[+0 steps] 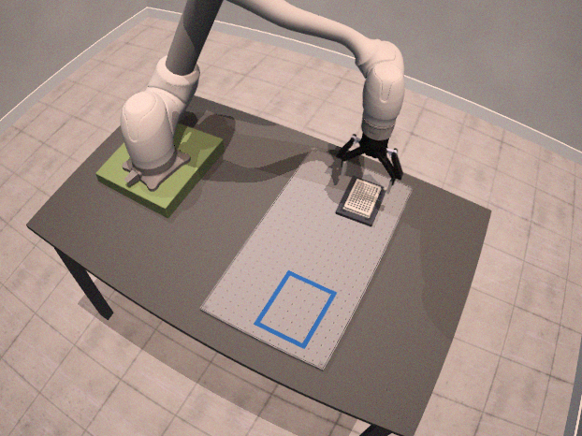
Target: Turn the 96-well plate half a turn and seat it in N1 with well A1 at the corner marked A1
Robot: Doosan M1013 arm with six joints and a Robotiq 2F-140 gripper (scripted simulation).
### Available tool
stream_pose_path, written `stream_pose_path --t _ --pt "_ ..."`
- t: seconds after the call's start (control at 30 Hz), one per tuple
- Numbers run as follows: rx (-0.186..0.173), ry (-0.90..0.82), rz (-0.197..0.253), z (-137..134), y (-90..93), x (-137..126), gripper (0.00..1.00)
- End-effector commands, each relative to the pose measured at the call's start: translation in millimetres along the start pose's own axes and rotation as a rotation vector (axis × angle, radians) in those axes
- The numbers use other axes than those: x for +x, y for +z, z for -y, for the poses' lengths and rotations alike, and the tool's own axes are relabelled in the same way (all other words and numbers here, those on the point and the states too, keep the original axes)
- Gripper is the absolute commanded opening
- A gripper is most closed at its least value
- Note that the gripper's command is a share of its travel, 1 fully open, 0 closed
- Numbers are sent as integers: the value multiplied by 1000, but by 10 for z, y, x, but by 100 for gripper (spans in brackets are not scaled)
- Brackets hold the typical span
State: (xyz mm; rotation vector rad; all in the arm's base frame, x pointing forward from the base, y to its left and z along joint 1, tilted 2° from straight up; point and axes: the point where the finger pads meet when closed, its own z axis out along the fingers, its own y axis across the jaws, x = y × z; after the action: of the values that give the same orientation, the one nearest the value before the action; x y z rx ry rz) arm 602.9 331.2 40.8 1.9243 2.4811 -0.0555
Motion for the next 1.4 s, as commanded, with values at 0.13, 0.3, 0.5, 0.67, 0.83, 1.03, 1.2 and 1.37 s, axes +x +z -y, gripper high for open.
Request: stream_pose_path --t 0.13,0.3,0.5,0.67,0.83,1.03,1.2,1.37 --pt "0 0 0 0 63 0 100" --pt "0 0 0 0 147 0 100" --pt "0 0 0 0 247 0 100" --pt "0 0 0 0 297 0 100" --pt "0 0 0 0 380 0 100" --pt "0 0 0 0 480 0 100" --pt "0 0 0 0 530 0 100" --pt "0 0 0 0 613 0 100"
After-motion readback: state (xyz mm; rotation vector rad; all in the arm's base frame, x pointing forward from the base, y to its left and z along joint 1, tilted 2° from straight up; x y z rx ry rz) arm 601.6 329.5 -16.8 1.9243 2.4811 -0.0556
